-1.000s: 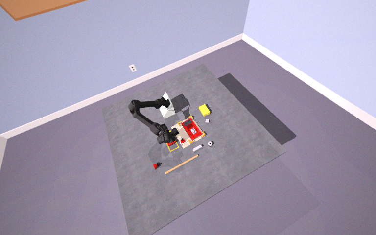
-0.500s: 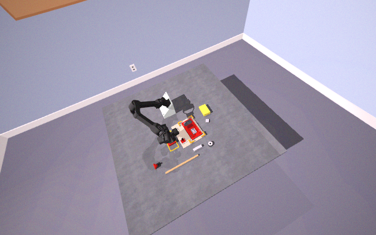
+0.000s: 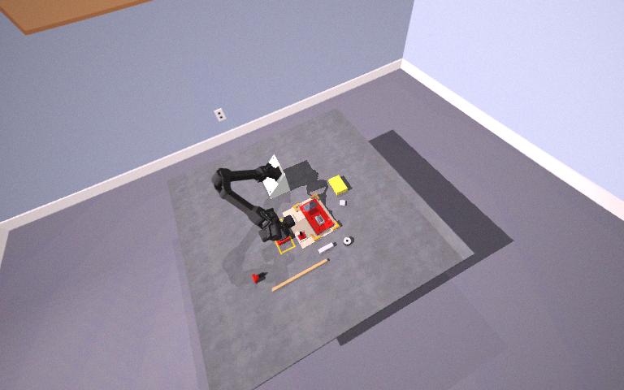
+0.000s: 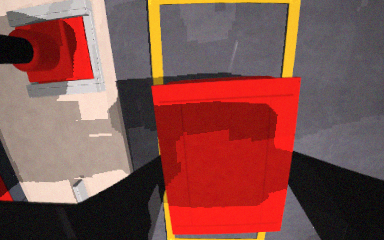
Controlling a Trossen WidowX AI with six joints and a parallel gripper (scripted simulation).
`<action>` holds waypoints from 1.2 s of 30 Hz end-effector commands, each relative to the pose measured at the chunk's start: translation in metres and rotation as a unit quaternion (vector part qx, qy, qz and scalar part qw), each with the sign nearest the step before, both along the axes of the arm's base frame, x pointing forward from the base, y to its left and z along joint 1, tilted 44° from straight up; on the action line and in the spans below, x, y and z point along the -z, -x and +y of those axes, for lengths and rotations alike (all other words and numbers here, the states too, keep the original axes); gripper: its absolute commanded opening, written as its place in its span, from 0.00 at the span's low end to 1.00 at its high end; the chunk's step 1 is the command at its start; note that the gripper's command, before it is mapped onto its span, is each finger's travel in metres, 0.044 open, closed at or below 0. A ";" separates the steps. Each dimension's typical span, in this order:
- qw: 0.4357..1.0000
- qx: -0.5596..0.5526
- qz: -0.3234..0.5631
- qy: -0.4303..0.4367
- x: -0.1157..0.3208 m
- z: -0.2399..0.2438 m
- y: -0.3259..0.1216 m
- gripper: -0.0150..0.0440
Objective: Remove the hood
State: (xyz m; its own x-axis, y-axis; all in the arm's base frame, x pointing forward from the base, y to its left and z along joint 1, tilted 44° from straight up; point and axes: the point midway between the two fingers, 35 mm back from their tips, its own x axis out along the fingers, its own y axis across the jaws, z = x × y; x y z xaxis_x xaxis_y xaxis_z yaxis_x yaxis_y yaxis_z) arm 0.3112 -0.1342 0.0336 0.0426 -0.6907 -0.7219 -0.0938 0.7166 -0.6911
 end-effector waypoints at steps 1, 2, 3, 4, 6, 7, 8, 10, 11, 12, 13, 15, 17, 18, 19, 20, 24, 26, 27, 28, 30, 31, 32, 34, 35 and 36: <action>1.000 0.000 0.000 0.000 0.000 0.000 0.000 0.70; 1.000 0.000 0.000 0.000 0.000 0.000 0.000 0.74; 1.000 0.000 0.000 0.000 0.000 0.000 0.000 0.79; 1.000 0.000 0.000 0.000 0.000 0.000 0.000 0.83; 1.000 0.000 0.000 0.000 0.000 0.000 0.000 0.92; 1.000 0.000 0.000 0.000 0.000 0.000 0.000 0.97; 1.000 0.000 -0.001 0.000 -0.002 0.002 0.000 1.00; 1.000 0.000 -0.001 -0.001 -0.009 0.009 -0.001 1.00; 1.000 0.000 -0.001 -0.001 -0.014 0.014 -0.001 1.00; 1.000 0.000 -0.001 -0.002 -0.020 0.021 -0.001 1.00; 1.000 -0.001 -0.001 -0.002 -0.027 0.028 -0.001 1.00; 1.000 -0.001 -0.001 -0.001 -0.045 0.044 0.002 1.00; 1.000 -0.001 -0.001 -0.001 -0.052 0.050 0.003 1.00; 1.000 -0.001 -0.001 -0.001 -0.052 0.050 0.003 1.00; 1.000 -0.001 -0.001 -0.001 -0.052 0.050 0.003 1.00; 1.000 -0.001 -0.001 -0.001 -0.052 0.050 0.003 1.00; 1.000 -0.001 -0.001 -0.001 -0.052 0.050 0.003 1.00; 1.000 -0.001 -0.001 -0.001 -0.052 0.050 0.003 1.00; 1.000 -0.001 -0.001 -0.001 -0.052 0.050 0.003 1.00; 1.000 -0.001 -0.001 -0.001 -0.052 0.050 0.003 1.00; 1.000 -0.001 -0.001 -0.001 -0.052 0.050 0.003 1.00; 1.000 -0.001 -0.001 -0.001 -0.052 0.050 0.003 1.00; 1.000 -0.001 -0.001 -0.001 -0.052 0.050 0.003 1.00; 1.000 -0.001 -0.001 -0.001 -0.052 0.050 0.003 1.00; 1.000 -0.001 -0.001 -0.001 -0.052 0.050 0.003 1.00; 1.000 -0.001 -0.001 -0.001 -0.052 0.050 0.003 1.00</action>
State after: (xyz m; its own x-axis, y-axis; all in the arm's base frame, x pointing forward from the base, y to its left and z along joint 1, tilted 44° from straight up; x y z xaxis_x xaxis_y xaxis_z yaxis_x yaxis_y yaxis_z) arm 0.3079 -0.0840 0.0844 0.0448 -0.6864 -0.7258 -0.0974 0.7201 -0.6870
